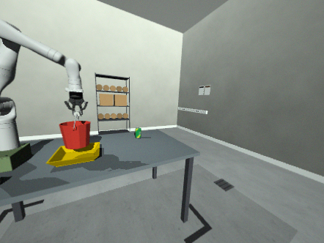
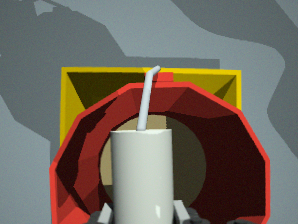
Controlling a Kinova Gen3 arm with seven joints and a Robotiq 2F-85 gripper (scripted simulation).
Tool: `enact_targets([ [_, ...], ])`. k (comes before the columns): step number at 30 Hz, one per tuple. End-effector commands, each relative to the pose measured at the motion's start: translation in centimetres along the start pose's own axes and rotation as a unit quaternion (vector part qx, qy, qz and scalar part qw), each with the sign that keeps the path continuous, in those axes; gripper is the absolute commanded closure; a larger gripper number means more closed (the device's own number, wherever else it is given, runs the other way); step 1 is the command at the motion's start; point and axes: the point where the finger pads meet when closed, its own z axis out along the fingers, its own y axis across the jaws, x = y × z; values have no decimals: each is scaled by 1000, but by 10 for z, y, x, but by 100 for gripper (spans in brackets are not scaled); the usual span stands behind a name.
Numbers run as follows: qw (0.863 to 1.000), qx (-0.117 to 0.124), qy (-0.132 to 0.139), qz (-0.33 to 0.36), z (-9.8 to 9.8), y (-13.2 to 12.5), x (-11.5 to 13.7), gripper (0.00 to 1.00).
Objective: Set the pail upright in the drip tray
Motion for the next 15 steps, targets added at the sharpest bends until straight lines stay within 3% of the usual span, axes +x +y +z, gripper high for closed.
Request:
enact_targets([
  [1,1000,1,0,0,-1,0,0,90],
  [15,1000,1,0,0,2,0,0,90],
])
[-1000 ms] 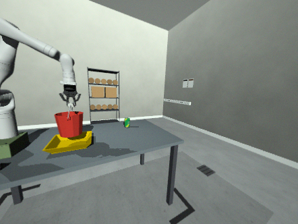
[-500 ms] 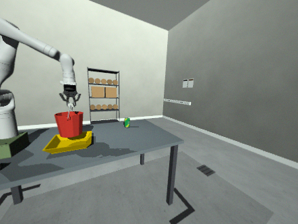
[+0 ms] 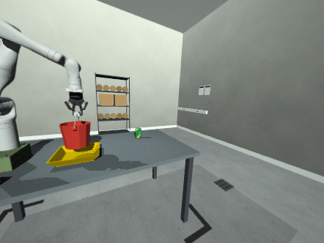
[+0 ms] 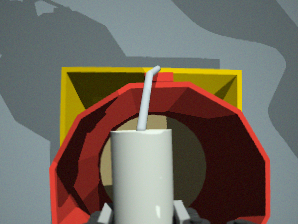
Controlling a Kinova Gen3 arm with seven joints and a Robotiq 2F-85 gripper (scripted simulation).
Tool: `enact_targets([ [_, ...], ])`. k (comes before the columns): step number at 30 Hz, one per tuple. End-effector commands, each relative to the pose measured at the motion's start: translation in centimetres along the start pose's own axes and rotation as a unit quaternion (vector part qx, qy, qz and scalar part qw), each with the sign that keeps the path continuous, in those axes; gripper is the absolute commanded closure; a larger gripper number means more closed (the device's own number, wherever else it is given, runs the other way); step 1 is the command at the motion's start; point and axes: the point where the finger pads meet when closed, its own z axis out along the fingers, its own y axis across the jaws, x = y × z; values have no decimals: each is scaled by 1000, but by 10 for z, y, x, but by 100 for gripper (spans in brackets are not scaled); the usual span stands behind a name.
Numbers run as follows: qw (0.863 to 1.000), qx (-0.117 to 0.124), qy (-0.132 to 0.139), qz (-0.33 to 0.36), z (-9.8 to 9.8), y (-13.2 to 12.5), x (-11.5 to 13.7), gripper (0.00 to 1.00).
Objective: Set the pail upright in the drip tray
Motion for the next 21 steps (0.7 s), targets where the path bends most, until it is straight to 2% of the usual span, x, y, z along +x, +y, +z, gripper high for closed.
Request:
enact_targets([
  [1,1000,1,0,0,0,0,0,90],
  [21,1000,1,0,0,11,0,0,90],
])
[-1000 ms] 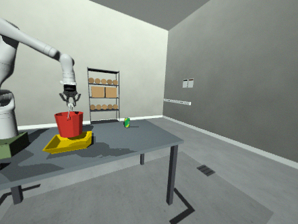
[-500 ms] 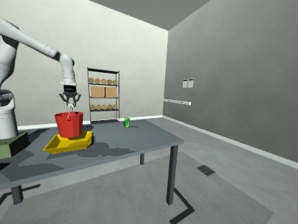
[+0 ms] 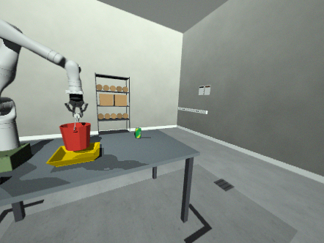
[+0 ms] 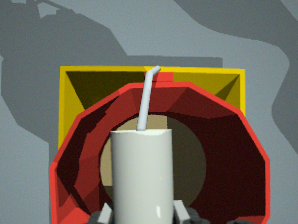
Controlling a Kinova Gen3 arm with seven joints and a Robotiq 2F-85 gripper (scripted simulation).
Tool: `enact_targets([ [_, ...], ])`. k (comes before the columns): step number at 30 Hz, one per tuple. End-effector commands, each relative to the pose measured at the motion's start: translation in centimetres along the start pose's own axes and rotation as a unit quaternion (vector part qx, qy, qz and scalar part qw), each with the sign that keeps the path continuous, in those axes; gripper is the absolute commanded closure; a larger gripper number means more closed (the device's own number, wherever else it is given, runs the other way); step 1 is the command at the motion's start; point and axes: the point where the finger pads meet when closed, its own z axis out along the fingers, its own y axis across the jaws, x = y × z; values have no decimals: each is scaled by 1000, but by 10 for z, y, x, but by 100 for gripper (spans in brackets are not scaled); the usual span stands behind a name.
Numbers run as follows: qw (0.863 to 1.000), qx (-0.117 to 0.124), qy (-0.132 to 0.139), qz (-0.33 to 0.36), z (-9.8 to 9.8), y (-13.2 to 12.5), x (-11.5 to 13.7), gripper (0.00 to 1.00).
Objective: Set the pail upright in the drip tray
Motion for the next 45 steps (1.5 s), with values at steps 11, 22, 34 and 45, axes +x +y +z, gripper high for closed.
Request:
enact_targets([
  [11,1000,0,0,0,12,0,0,90],
  [22,1000,0,0,0,24,0,0,90],
  [34,1000,0,0,0,37,0,0,90],
  [45,1000,0,0,0,51,0,0,90],
])
